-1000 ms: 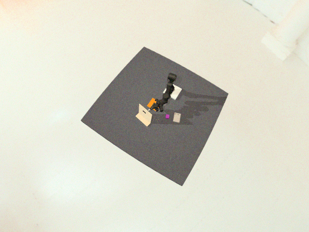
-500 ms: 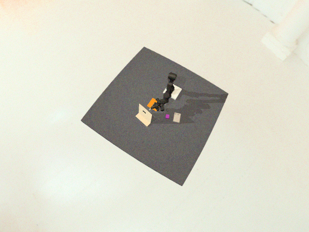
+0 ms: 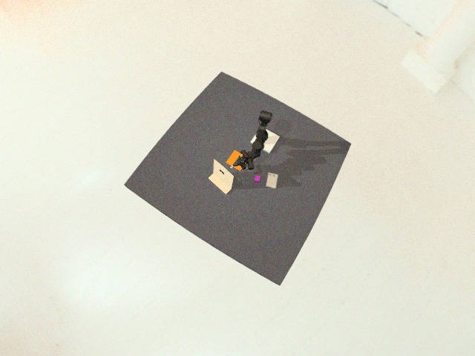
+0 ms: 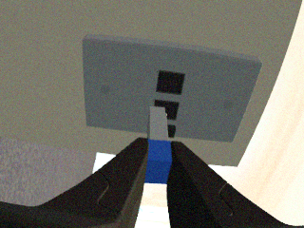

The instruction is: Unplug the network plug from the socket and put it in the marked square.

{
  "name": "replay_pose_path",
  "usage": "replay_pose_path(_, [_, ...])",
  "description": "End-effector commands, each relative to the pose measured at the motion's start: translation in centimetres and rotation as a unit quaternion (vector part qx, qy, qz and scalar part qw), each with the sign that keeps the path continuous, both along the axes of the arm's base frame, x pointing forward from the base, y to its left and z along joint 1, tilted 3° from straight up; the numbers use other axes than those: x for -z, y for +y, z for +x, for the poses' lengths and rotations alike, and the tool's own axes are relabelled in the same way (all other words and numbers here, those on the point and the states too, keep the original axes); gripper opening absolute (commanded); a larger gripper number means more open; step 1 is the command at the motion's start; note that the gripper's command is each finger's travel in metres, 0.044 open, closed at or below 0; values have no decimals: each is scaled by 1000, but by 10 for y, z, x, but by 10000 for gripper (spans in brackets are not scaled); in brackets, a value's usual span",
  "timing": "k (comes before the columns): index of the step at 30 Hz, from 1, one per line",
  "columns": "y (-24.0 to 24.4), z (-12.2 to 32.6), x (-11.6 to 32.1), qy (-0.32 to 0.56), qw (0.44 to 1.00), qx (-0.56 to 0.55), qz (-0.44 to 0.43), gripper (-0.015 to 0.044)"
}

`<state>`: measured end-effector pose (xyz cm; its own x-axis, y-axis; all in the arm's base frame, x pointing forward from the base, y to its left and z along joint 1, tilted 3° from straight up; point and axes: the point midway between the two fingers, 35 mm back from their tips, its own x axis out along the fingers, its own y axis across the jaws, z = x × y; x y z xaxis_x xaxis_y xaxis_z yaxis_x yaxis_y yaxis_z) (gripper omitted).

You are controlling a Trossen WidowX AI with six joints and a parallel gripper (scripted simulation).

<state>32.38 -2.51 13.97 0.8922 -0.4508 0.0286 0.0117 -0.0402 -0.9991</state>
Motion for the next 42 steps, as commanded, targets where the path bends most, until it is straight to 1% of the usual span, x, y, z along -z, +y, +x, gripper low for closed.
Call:
replay_pose_path(1, [0, 0, 0, 0, 1000, 0, 0, 0])
replay_pose_path(42, [-1, -20, -58, -3, 1000, 1, -1, 0])
